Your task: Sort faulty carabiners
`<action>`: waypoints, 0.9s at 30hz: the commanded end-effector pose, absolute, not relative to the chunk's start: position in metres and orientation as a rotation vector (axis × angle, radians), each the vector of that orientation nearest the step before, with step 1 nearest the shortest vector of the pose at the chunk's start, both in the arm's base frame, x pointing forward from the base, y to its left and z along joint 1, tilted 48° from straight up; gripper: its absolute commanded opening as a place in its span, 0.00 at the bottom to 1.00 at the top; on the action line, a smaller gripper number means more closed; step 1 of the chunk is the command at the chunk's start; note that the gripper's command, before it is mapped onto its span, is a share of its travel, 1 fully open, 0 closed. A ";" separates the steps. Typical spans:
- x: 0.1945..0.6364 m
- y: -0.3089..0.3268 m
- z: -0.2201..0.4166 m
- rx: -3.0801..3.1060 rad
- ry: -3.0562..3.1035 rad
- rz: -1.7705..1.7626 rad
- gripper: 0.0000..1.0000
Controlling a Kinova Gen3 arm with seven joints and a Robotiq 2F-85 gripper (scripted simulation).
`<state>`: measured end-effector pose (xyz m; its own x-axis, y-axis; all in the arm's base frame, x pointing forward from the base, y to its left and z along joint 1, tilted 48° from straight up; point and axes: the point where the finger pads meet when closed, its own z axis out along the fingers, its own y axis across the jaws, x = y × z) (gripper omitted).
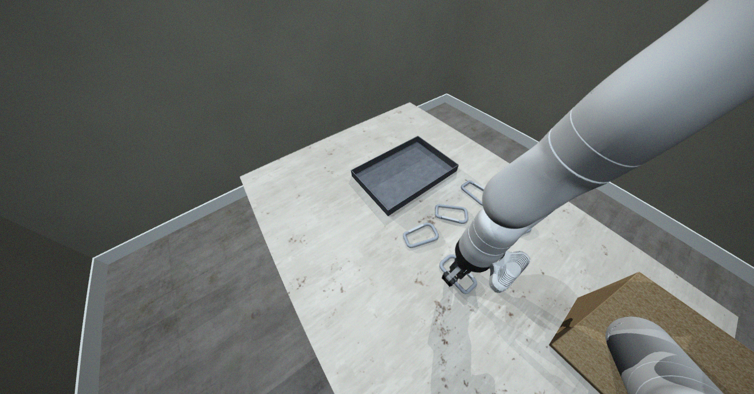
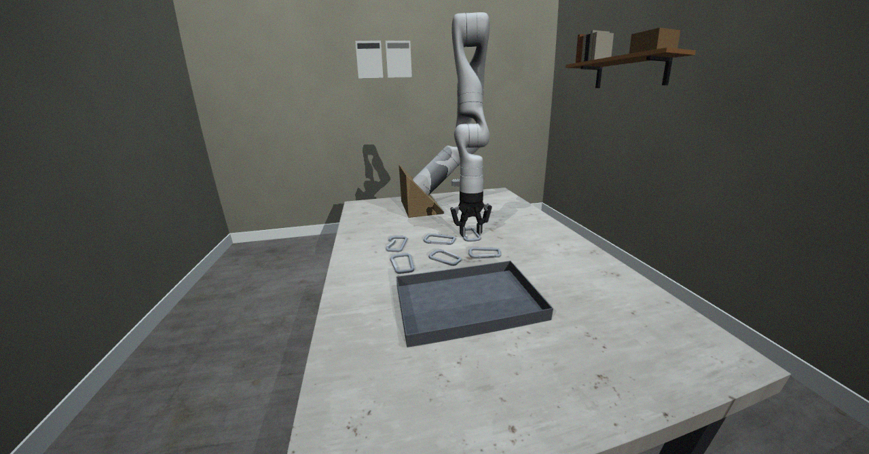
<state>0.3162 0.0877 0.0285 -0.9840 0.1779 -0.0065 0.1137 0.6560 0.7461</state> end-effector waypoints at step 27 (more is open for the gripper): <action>0.316 0.087 0.029 0.247 2.786 1.246 0.55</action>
<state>0.3163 0.0875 0.0287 -0.9840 0.1782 -0.0069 0.1135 0.6561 0.7460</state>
